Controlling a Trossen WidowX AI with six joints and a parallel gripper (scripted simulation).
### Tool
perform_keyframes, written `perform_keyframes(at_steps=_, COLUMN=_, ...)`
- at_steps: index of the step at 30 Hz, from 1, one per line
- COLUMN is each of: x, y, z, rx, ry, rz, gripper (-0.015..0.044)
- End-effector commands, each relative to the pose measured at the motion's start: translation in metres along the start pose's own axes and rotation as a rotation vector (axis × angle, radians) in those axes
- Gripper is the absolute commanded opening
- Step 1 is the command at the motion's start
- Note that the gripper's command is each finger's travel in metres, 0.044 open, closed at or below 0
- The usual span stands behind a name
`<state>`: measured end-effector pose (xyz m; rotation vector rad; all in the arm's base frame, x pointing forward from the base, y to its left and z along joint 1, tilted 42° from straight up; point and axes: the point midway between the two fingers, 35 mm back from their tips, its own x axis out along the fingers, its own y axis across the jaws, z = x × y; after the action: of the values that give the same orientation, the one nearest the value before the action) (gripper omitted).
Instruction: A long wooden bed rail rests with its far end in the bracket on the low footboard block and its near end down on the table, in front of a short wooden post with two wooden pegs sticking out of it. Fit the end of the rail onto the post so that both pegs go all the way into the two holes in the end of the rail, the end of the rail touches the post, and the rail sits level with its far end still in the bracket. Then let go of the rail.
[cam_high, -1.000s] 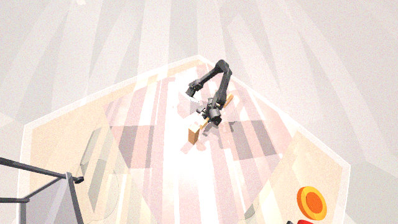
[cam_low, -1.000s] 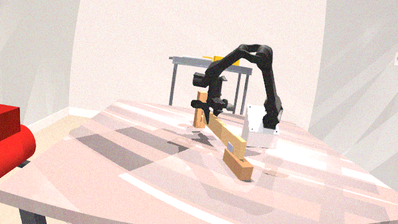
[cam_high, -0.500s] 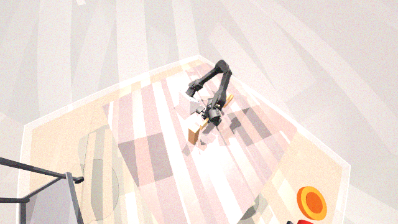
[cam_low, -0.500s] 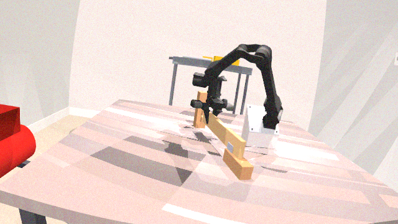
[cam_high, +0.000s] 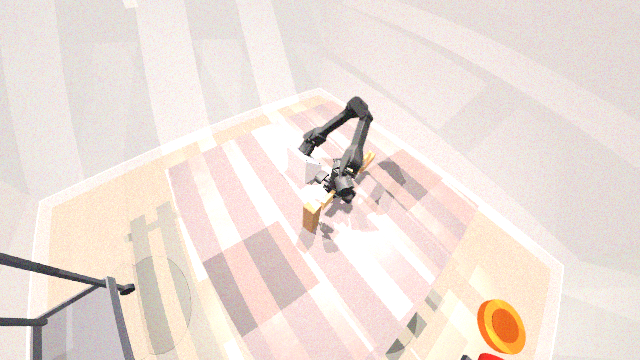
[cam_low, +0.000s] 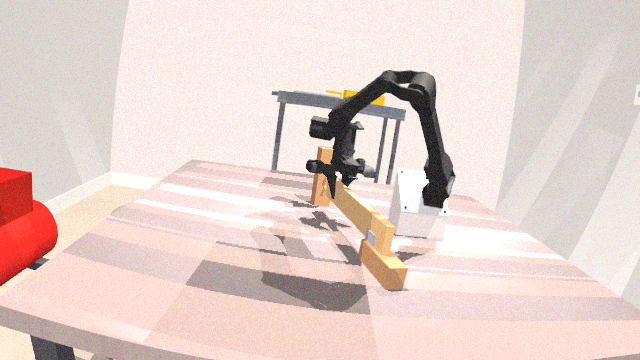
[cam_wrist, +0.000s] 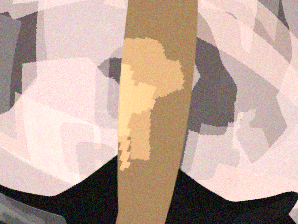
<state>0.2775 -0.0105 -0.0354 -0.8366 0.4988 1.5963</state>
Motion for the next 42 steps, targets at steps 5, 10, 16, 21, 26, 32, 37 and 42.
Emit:
perform_keyframes(at_steps=5, x=-0.002, y=-0.001, z=-0.005, rx=0.001, ry=0.005, rz=-0.007, gripper=0.0)
perform_keyframes(at_steps=10, x=-0.001, y=-0.001, z=-0.006, rx=0.001, ry=0.005, rz=-0.007, gripper=0.0)
perform_keyframes(at_steps=16, x=-0.002, y=-0.001, z=-0.008, rx=0.001, ry=0.005, rz=-0.007, gripper=0.0)
perform_keyframes(at_steps=21, x=-0.002, y=-0.001, z=-0.01, rx=0.001, ry=0.005, rz=-0.007, gripper=0.0)
perform_keyframes(at_steps=26, x=-0.003, y=-0.001, z=-0.011, rx=0.001, ry=0.005, rz=-0.007, gripper=0.0)
perform_keyframes(at_steps=32, x=-0.002, y=-0.001, z=-0.013, rx=0.0, ry=0.005, rz=-0.007, gripper=0.0)
perform_keyframes(at_steps=37, x=-0.002, y=-0.001, z=-0.014, rx=0.0, ry=0.006, rz=-0.007, gripper=0.0)
perform_keyframes(at_steps=42, x=-0.002, y=-0.001, z=-0.016, rx=0.0, ry=0.006, rz=-0.008, gripper=0.0)
